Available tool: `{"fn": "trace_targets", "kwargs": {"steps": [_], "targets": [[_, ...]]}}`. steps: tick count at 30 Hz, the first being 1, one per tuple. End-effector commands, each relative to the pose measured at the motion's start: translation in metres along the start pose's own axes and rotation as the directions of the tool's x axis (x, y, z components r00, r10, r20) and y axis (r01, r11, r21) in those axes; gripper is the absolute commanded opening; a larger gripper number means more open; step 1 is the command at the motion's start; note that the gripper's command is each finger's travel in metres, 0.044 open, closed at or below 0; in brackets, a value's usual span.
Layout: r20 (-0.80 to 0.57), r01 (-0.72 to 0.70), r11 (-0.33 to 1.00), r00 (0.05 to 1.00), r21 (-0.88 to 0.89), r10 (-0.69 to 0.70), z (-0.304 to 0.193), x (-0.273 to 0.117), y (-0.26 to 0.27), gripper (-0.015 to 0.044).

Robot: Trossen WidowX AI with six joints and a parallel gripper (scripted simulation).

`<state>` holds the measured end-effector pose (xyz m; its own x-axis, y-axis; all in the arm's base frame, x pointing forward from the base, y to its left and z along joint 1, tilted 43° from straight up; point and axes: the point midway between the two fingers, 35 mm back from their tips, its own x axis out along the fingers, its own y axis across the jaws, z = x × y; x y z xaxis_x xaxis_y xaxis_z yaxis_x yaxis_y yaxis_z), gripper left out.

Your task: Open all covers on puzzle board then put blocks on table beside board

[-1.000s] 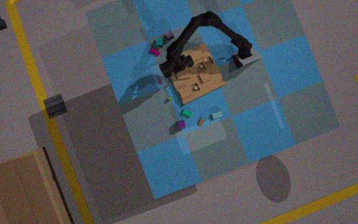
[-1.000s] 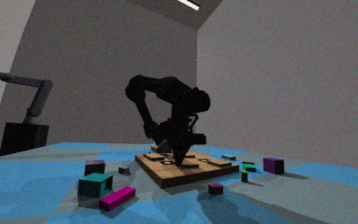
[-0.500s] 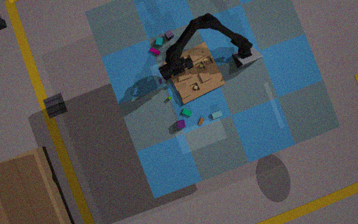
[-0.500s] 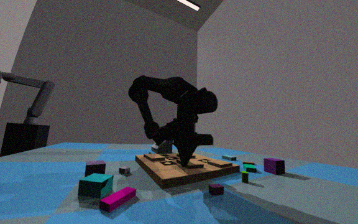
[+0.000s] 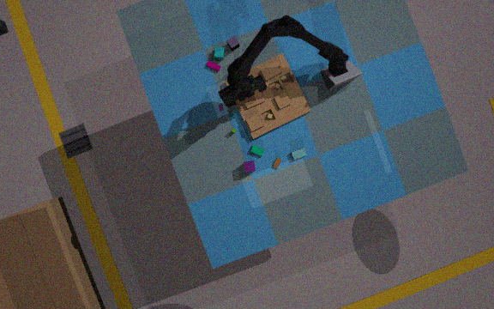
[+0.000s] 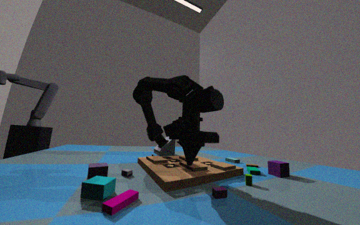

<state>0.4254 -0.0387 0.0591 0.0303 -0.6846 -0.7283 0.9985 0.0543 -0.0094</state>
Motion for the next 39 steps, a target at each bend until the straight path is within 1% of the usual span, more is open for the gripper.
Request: {"fn": "trace_targets", "kwargs": {"steps": [1,23,25,27,29,32,36,39], "targets": [[-0.005,0.006,1.000,1.000,0.001,-0.006,-0.001,-0.003,0.000,0.0000],[-0.006,0.006,1.000,1.000,0.001,-0.006,-0.002,-0.031,0.001,0.0000],[-0.002,0.001,0.998,1.000,-0.062,-0.001,-0.001,-0.031,-0.002,0.0000],[-0.003,0.001,0.974,1.000,-0.227,-0.002,-0.001,-0.035,-0.011,0.0000],[-0.003,0.001,0.917,1.000,-0.400,-0.002,-0.001,-0.038,-0.020,0.0000],[-0.005,-0.001,0.774,1.000,-0.633,-0.003,0.000,-0.043,-0.035,0.0000],[-0.006,-0.003,0.497,1.000,-0.868,-0.004,0.000,-0.048,-0.055,0.0000],[-0.007,-0.005,0.244,1.000,-0.970,-0.005,0.000,-0.051,-0.071,0.0000]]}}
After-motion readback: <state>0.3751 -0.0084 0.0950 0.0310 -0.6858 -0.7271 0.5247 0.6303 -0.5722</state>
